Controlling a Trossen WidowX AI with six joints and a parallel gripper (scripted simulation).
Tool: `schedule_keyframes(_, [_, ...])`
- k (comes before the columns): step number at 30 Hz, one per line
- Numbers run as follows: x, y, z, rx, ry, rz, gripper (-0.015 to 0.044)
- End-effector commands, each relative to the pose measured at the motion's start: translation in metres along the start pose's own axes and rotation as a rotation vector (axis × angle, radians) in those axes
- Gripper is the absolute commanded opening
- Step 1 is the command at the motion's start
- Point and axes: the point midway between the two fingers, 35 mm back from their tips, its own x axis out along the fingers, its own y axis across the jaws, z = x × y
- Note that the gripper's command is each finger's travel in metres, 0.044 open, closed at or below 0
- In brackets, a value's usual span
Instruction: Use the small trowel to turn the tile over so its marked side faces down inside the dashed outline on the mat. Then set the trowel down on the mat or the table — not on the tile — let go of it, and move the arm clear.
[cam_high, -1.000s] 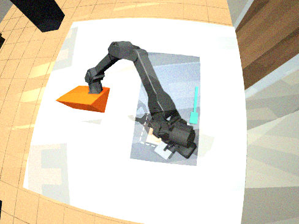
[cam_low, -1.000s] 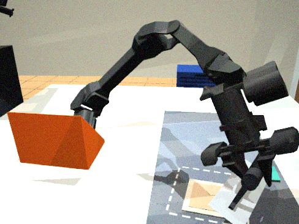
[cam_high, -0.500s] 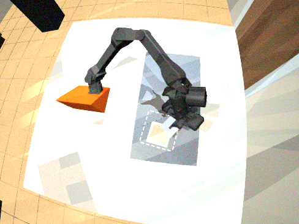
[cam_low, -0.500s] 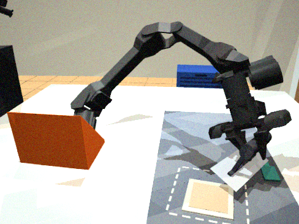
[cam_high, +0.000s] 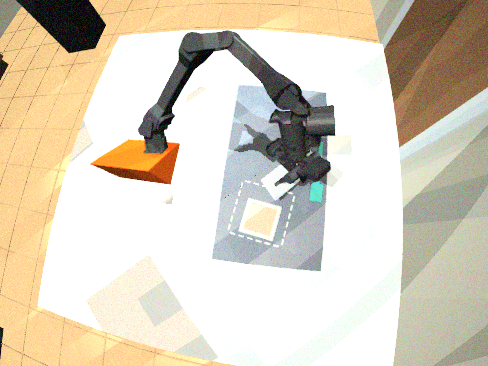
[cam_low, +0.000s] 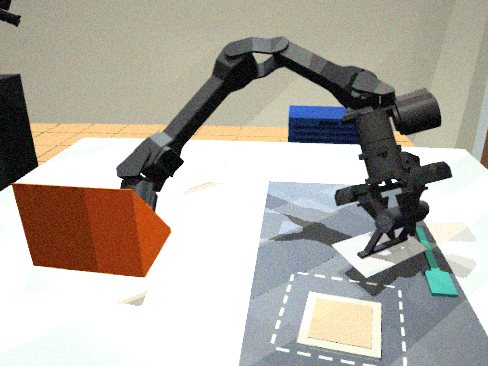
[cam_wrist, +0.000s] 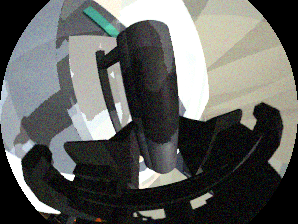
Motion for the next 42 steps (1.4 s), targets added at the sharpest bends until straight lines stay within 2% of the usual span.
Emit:
schedule_keyframes(1, [-0.012,0.020,0.016,0.031,0.034,-0.012,0.0000])
schedule_keyframes(17, [-0.073,0.108,0.072,0.187,0.108,-0.127,0.0000])
schedule_keyframes(33, [-0.141,0.192,0.090,0.346,0.077,-0.271,0.0000])
schedule_keyframes(42, [-0.144,0.195,0.090,0.353,0.073,-0.277,0.0000])
